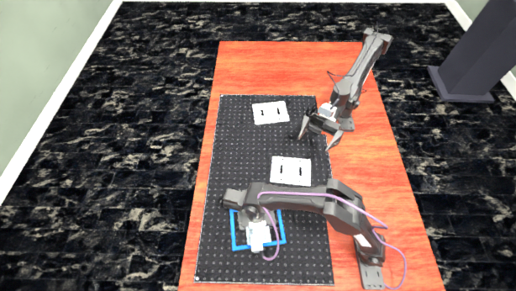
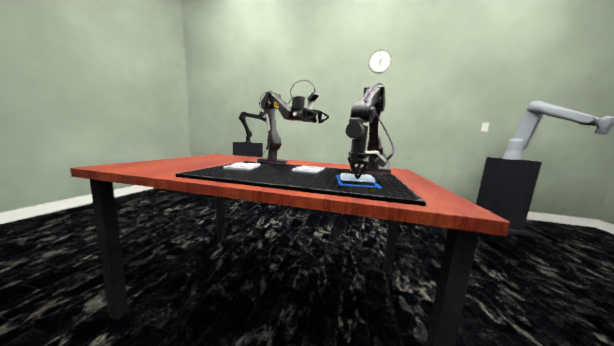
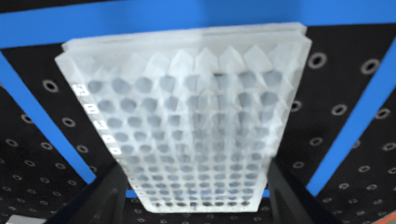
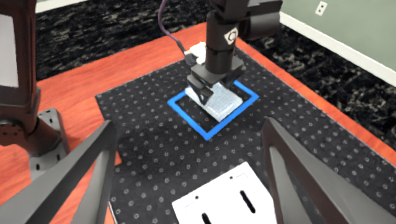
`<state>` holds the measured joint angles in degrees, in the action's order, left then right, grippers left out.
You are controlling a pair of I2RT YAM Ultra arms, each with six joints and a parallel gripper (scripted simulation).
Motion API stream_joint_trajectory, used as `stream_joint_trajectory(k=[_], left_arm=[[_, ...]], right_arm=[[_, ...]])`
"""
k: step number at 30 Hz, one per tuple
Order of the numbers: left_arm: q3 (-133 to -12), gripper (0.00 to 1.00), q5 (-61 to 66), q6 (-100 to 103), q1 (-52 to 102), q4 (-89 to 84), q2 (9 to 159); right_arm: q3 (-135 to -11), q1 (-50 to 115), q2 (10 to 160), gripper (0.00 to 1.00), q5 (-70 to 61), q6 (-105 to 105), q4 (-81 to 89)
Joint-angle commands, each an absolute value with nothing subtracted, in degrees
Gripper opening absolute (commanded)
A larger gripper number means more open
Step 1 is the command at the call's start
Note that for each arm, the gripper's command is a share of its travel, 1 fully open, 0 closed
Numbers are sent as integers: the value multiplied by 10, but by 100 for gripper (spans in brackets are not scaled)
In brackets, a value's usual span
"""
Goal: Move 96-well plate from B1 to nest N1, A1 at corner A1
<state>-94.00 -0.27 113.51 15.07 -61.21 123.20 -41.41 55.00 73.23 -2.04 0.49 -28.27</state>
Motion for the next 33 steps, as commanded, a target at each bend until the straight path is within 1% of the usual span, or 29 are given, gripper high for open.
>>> stream_joint_trajectory(k=[1,33], left_arm=[[-957,78,-10,1136,152,-609,1217],[-919,78,-10,1142,157,-577,1224]], right_arm=[[-419,551,722,100,-13,2,-296],[-419,551,722,100,-13,2,-296]])
